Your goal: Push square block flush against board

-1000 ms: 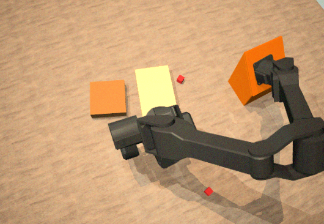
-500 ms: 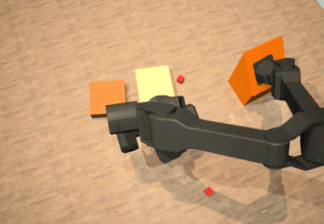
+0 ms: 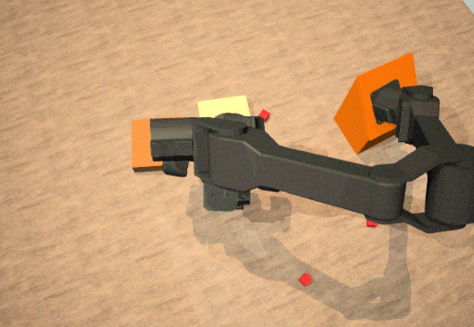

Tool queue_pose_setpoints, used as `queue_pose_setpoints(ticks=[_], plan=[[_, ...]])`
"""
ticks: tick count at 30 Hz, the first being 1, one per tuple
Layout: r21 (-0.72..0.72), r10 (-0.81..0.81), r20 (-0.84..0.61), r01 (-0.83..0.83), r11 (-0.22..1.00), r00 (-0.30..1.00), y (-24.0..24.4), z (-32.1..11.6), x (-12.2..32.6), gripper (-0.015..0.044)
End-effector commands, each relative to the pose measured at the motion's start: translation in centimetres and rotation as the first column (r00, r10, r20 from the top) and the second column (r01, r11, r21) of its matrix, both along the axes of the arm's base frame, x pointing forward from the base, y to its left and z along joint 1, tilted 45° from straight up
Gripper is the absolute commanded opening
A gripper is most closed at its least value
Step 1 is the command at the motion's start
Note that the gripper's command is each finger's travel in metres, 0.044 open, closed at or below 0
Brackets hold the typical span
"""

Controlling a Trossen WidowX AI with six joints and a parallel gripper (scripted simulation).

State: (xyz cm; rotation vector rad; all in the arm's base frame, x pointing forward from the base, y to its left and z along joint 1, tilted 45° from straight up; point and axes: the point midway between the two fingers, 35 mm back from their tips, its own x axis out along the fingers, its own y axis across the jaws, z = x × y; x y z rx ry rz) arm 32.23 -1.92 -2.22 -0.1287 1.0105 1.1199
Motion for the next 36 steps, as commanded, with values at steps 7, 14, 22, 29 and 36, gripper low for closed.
queue_pose_setpoints(ticks=[7, 14, 22, 29, 36], plan=[[-0.026, -0.263, -0.237, 0.265, 0.964, 0.935, -2.4, -1.8, -0.9, 0.0], [-0.073, -0.419, -0.385, 0.426, 0.902, 0.822, -3.8, -3.0, -1.7, 0.0], [-0.155, -0.564, -0.527, 0.581, 0.799, 0.636, -5.3, -4.3, -2.7, 0.0], [-0.247, -0.653, -0.622, 0.683, 0.688, 0.432, -6.5, -5.5, -3.7, 0.0], [-0.353, -0.7, -0.684, 0.747, 0.563, 0.204, -7.6, -6.6, -4.8, 0.0]])
